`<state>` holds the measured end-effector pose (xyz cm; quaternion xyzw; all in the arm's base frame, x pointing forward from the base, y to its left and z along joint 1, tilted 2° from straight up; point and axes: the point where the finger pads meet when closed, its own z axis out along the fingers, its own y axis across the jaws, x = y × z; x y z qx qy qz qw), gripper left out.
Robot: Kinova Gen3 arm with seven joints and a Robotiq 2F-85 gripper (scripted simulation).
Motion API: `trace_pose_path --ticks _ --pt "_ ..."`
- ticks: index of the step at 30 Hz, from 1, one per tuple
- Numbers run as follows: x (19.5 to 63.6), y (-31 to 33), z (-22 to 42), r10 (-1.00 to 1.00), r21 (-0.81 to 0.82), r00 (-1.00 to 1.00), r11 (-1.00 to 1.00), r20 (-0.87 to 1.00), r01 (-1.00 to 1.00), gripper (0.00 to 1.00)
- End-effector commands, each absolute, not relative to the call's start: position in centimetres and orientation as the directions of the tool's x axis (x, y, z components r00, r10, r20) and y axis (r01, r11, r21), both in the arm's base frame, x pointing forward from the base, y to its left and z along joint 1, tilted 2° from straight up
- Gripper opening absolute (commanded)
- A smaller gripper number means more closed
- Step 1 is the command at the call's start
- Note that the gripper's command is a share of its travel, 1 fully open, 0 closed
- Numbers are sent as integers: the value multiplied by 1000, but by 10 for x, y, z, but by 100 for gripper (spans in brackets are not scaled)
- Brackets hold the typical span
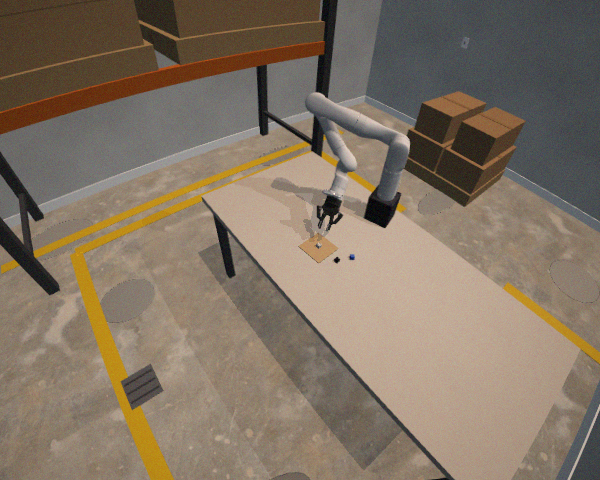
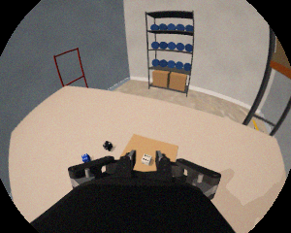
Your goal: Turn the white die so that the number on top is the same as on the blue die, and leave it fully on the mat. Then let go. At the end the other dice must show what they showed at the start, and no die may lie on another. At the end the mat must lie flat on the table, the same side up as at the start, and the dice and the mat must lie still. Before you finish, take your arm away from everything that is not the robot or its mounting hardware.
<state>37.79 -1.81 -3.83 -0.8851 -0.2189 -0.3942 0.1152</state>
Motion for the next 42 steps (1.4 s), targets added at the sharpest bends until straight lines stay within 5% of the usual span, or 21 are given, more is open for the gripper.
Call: trace_pose_path --ticks 1,42 --pt "387 -12 -26 356 6 587 -858 728 513 35" --pt "416 5 -1 507 4 851 -859 139 511 35"
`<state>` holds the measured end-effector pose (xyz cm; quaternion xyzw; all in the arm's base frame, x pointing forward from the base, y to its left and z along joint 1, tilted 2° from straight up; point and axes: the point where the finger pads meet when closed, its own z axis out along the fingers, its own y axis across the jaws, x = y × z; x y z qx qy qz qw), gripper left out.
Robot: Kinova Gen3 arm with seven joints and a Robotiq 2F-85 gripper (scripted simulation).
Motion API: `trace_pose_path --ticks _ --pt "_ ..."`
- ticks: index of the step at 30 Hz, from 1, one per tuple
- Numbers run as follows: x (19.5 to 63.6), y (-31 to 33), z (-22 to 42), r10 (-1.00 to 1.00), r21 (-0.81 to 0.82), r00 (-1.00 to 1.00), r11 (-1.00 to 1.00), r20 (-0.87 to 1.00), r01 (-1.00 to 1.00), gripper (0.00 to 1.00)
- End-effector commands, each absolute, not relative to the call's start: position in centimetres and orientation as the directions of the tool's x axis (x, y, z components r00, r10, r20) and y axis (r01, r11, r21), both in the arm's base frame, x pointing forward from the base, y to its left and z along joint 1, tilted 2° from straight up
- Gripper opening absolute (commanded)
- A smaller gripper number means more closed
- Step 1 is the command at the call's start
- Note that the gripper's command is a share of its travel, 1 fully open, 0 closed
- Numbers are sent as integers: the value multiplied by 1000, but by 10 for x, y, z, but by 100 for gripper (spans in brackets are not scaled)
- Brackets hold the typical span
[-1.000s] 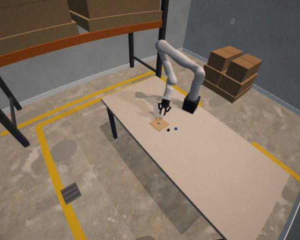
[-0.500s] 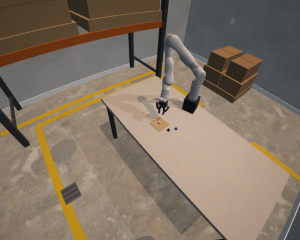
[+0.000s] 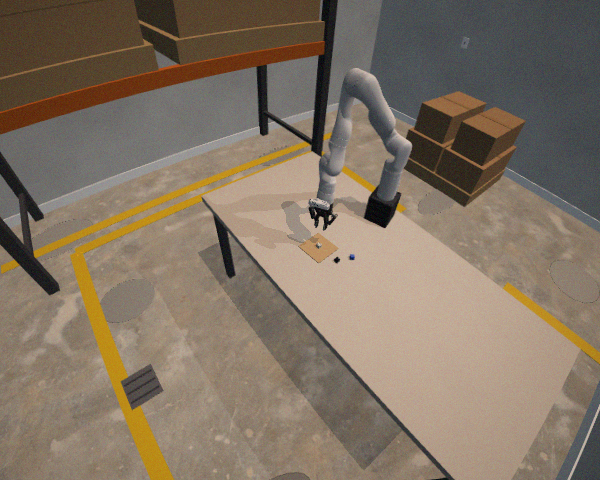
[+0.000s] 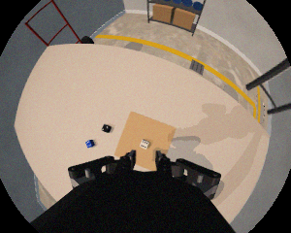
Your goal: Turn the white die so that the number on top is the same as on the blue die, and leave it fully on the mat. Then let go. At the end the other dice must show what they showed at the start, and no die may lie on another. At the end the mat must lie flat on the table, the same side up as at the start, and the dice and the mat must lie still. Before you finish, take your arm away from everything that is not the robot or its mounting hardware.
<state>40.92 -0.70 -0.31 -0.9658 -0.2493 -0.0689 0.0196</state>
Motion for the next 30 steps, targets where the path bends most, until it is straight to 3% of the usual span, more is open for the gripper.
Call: trace_pose_path --ticks 1,25,26,30 --pt "416 6 -1 508 3 852 -859 129 512 35" --pt "420 8 4 511 9 859 -859 43 511 35" --pt "420 8 4 511 9 859 -859 43 511 100" --pt "420 8 4 511 9 859 -859 43 511 100"
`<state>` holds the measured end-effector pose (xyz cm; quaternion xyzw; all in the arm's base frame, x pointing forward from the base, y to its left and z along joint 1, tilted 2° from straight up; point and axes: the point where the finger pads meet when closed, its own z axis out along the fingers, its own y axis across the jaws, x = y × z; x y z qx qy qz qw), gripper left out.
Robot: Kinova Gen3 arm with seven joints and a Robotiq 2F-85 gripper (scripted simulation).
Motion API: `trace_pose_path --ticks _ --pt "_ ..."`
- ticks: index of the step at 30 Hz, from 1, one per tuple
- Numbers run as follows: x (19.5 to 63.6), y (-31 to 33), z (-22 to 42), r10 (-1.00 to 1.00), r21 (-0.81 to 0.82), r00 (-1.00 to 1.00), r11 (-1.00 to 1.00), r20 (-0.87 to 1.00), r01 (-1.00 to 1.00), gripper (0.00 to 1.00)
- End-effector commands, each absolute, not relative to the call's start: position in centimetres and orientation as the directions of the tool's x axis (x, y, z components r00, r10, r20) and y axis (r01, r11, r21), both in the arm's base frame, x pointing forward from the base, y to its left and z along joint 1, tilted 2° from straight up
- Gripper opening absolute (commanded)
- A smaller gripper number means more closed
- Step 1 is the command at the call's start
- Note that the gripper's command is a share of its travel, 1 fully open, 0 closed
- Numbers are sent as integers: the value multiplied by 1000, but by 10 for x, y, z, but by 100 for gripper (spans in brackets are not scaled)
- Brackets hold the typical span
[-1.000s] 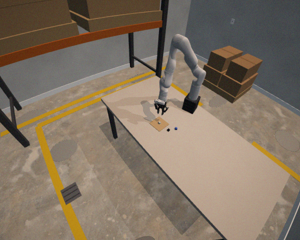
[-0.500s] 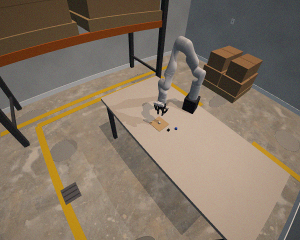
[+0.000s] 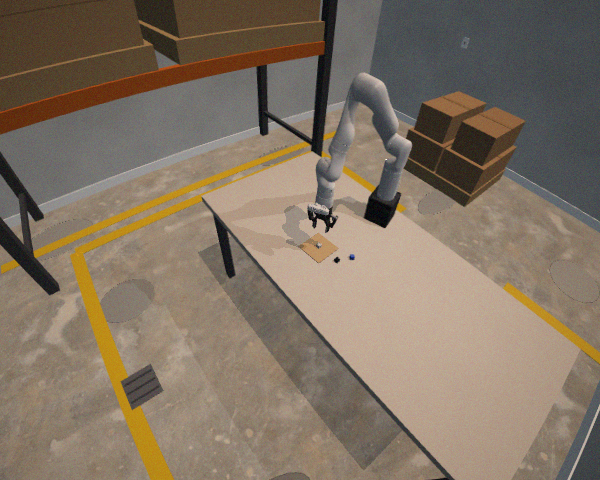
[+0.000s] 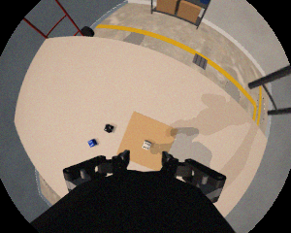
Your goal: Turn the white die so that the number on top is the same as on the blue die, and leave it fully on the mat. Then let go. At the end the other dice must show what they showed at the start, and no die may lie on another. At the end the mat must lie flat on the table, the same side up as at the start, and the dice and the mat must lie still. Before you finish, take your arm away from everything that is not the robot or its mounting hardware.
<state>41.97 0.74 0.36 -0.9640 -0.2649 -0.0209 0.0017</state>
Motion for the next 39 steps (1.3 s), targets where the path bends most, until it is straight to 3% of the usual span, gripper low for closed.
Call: trace_pose_path --ticks 1,39 --pt "420 8 4 511 9 859 -859 43 511 100" --pt "418 7 57 511 6 859 -860 43 511 100"
